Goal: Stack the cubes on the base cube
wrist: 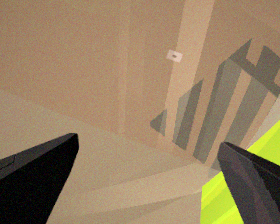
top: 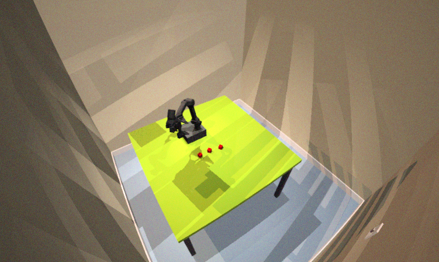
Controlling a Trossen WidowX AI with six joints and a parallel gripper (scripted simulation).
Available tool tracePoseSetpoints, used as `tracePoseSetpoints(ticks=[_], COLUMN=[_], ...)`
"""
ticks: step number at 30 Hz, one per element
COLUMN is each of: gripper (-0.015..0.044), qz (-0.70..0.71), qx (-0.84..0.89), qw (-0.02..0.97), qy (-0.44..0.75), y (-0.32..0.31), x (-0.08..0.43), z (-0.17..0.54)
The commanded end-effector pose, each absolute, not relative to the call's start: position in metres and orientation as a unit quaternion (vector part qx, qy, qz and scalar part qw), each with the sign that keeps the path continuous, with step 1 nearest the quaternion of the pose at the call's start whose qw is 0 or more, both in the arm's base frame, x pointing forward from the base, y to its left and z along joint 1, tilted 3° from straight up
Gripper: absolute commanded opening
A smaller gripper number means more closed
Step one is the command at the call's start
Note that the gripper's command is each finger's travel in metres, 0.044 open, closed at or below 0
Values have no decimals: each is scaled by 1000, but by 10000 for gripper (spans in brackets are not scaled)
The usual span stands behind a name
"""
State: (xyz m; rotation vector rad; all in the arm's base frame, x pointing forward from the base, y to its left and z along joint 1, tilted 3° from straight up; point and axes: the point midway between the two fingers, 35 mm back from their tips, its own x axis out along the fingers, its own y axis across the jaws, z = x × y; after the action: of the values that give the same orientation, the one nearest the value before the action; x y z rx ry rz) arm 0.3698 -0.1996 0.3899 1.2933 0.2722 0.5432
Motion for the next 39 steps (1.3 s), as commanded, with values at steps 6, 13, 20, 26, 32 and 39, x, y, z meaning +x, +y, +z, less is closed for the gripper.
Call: tracePoseSetpoints(ticks=[6, 13, 20, 26, 32, 39], gripper=[265, 265, 265, 265, 265, 265], qz=[197, 63, -105, -245, -357, -418], qx=[659, 727, 730, 670, 551, 393], qw=[718, 675, 649, 634, 613, 580], qy=[102, 111, 186, 298, 440, 578], y=[-204, -200, -179, -149, -117, -96], x=[402, 440, 446, 416, 357, 287], z=[369, 306, 219, 145, 91, 69])
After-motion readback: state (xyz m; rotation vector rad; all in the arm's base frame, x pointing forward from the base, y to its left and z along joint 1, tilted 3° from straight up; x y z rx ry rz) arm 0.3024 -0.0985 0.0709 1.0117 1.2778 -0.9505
